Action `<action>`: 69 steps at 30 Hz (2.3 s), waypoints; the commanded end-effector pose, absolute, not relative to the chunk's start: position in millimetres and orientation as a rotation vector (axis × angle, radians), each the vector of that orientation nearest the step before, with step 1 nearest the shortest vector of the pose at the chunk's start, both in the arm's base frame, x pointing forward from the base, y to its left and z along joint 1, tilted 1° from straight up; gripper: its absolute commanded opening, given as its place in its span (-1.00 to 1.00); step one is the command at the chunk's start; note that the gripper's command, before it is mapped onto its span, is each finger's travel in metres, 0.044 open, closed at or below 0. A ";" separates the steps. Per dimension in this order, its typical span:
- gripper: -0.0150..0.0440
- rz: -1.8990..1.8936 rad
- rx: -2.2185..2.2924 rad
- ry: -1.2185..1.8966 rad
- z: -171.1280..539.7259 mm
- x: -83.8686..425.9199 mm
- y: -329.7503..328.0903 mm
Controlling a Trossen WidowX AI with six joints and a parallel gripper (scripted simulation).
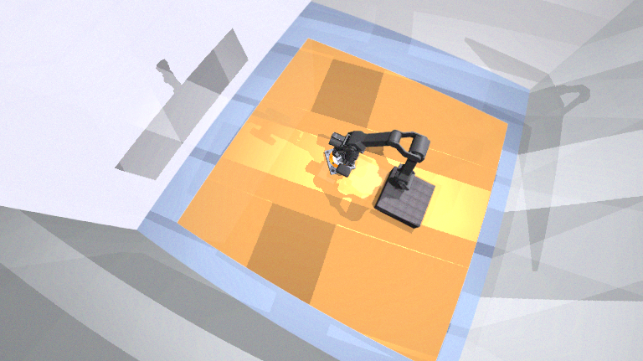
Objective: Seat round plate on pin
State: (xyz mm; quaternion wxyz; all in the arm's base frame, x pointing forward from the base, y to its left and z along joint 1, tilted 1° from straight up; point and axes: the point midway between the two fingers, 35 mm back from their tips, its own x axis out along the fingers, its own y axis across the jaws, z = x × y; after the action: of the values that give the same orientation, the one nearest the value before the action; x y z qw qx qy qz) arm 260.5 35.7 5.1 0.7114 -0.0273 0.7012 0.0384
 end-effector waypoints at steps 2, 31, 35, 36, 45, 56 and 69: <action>-0.49 0.084 -0.066 1.562 2.6 255.8 26.8; -0.49 0.081 -0.069 1.561 1.3 274.2 -3.5; -0.49 0.081 -0.069 1.560 1.6 277.9 -6.7; -0.49 0.081 -0.069 1.560 1.6 278.9 -7.6; -0.49 0.080 -0.070 1.559 3.7 288.1 -14.2; -0.49 0.080 -0.070 1.558 5.9 299.4 -18.6; -0.49 0.079 -0.070 1.557 7.0 312.6 -20.2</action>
State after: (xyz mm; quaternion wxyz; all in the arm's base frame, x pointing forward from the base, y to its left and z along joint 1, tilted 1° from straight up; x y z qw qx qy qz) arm 306.1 -19.1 5.1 0.7083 -0.0284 0.7045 0.0354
